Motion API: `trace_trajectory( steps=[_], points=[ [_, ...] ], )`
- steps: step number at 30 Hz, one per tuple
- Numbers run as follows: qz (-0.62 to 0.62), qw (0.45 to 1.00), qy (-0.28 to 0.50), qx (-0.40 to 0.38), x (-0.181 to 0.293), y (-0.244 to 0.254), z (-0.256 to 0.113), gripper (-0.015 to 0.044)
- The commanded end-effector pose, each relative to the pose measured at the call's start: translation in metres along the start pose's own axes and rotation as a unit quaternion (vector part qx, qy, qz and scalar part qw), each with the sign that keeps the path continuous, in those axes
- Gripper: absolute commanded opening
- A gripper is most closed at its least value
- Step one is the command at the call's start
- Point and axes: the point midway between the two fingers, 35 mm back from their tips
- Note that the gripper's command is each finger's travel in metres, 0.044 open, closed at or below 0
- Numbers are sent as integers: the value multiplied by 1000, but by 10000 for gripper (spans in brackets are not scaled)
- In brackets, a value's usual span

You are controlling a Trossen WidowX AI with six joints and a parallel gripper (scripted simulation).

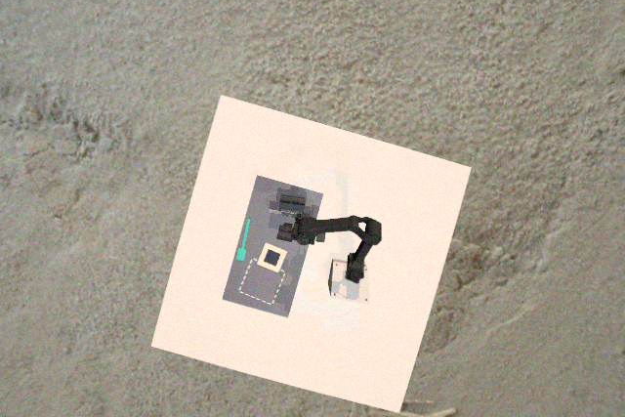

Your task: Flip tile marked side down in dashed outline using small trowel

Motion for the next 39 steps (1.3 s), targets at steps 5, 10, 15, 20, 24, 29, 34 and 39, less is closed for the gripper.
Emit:
trace_trajectory(
  steps=[5,10,15,20,24,29,34,39],
  points=[
    [-6,1000,-3,-5,-6,2,-12,100],
    [-88,996,-1,-4,-18,6,-12,100],
    [-172,985,1,-4,-31,10,-11,100],
    [-255,967,2,-4,-44,13,-10,100],
    [-320,948,2,-5,-55,15,-9,100],
    [-395,918,3,-7,-68,17,-9,100],
    [-469,883,2,-8,-82,18,-8,100],
    [-541,841,-1,-7,-97,19,-8,100]
  ],
)
Point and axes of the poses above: the point midway between the two fingers, 35 mm back from their tips, its own z axis out along the fingers, its own y axis across the jaws, x = y × z, and after that the axes turned 12 degrees about z, right-handed
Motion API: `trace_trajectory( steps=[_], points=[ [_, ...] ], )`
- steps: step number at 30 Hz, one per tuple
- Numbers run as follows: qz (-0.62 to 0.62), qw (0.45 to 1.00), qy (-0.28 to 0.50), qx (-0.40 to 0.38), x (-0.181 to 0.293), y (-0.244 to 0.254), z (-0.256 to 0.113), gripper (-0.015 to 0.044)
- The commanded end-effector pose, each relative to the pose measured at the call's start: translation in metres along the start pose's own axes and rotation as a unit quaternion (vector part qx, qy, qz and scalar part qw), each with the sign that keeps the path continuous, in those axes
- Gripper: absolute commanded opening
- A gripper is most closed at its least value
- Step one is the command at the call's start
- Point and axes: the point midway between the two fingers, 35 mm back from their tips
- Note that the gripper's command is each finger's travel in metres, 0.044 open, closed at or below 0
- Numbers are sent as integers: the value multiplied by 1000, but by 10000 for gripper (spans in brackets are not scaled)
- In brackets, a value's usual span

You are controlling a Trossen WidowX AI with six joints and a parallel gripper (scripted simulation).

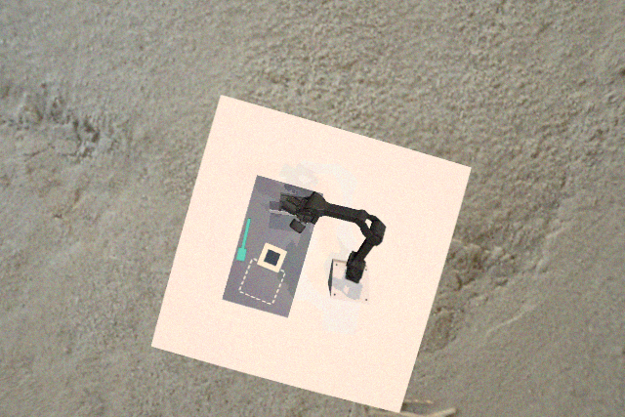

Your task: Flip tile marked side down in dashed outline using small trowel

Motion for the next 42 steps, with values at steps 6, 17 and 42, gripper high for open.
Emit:
trace_trajectory(
  steps=[6,17,42],
  points=[
    [-135,991,-5,1,-14,-21,-1,100],
    [-240,971,-7,7,-22,-39,-1,100],
    [-241,971,-6,6,0,-12,17,100]
  ],
)
Point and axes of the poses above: the point midway between the two fingers, 35 mm back from their tips, its own z axis out along the fingers, its own y axis across the jaws, x = y × z, and after that the axes turned 12 degrees about z, right-handed
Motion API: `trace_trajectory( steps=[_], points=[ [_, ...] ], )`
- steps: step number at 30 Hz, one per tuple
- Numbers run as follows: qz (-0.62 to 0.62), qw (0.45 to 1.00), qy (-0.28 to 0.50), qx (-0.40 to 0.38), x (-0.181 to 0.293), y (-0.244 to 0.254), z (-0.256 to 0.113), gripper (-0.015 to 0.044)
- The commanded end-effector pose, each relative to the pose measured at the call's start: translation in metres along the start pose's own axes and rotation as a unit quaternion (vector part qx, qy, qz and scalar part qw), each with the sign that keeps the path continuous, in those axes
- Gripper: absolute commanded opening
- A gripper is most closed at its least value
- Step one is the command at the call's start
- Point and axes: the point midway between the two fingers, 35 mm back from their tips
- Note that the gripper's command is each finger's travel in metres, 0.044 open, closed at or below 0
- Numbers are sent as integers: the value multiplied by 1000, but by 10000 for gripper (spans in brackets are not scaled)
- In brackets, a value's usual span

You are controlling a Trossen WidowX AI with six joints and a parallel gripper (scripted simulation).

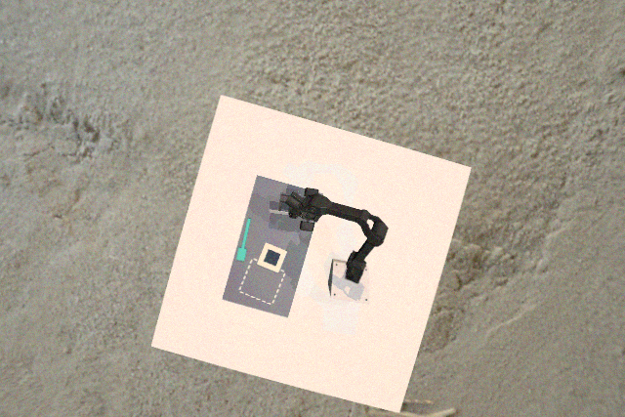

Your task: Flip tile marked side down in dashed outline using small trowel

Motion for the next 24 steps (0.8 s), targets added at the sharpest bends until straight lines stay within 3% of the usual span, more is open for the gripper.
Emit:
trace_trajectory(
  steps=[1,24],
  points=[
    [1,1000,1,3,2,5,3,100],
    [1,1000,2,1,12,57,5,100]
  ],
)
Point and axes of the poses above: the point midway between the two fingers, 35 mm back from their tips, its own z axis out along the fingers, its own y axis across the jaws, x = y × z, and after that the axes turned 12 degrees about z, right-handed
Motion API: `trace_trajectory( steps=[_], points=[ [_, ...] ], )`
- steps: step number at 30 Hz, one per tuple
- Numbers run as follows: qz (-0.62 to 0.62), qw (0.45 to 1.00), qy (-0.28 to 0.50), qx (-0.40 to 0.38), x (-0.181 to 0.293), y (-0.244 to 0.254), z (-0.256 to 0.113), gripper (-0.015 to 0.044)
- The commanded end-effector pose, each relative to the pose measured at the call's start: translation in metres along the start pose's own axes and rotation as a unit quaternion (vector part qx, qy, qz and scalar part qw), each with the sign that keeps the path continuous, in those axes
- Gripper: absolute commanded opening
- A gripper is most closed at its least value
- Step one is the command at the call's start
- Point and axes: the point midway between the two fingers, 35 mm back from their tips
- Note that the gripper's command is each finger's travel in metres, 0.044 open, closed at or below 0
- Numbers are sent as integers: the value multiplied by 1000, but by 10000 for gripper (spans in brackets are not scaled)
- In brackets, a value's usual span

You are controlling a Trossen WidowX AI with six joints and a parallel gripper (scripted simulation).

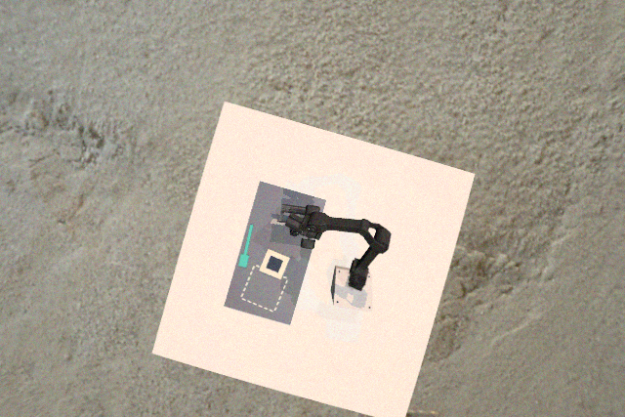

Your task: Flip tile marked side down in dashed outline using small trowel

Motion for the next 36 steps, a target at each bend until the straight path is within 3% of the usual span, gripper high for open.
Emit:
trace_trajectory(
  steps=[1,18,22,34,36],
  points=[
    [-1,1000,2,1,3,10,1,100],
    [-1,1000,2,-3,10,44,1,100],
    [-1,1000,3,-2,10,45,1,0],
    [-1,1000,3,-2,10,45,1,0],
    [-1,1000,3,-2,10,44,1,53]
  ],
)
Point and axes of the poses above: the point midway between the two fingers, 35 mm back from their tips, its own z axis out along the fingers, its own y axis across the jaws, x = y × z, and after that the axes turned 12 degrees about z, right-handed
